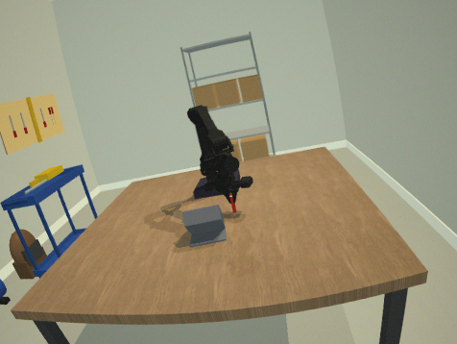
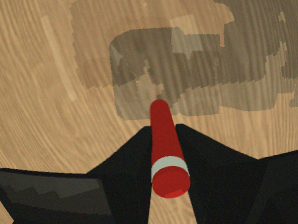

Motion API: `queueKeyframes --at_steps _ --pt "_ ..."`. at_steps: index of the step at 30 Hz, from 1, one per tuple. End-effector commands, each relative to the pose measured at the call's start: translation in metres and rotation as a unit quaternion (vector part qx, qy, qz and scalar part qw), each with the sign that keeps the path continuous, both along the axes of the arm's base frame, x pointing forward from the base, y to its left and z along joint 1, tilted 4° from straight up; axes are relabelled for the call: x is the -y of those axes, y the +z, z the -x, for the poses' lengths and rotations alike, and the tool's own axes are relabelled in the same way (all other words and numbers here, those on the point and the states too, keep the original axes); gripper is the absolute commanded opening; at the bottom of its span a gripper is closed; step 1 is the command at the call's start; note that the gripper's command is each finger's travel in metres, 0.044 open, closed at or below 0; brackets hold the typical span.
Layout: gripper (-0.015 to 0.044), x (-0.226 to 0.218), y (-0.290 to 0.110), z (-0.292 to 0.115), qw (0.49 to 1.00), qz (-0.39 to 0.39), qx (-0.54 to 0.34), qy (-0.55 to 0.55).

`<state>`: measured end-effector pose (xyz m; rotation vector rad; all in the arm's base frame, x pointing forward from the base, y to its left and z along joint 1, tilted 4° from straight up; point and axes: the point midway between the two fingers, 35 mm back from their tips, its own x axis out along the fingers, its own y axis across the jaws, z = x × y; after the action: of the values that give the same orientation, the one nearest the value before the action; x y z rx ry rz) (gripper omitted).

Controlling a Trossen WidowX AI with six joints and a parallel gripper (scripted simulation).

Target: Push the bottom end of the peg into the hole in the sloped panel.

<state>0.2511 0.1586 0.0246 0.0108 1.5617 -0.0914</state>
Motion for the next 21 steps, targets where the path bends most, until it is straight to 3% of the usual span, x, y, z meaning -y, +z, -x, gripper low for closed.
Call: queueKeyframes --at_steps 1,7,21 --pt "0.0013 0.0 0.001 0.0 1.0 0.0 0.001 0.0" --pt "0.0 -0.001 0.007 -0.001 1.0 0.0 0.0 0.0" --pt "0.0 -0.005 0.062 -0.003 1.0 0.0 -0.002 0.0"
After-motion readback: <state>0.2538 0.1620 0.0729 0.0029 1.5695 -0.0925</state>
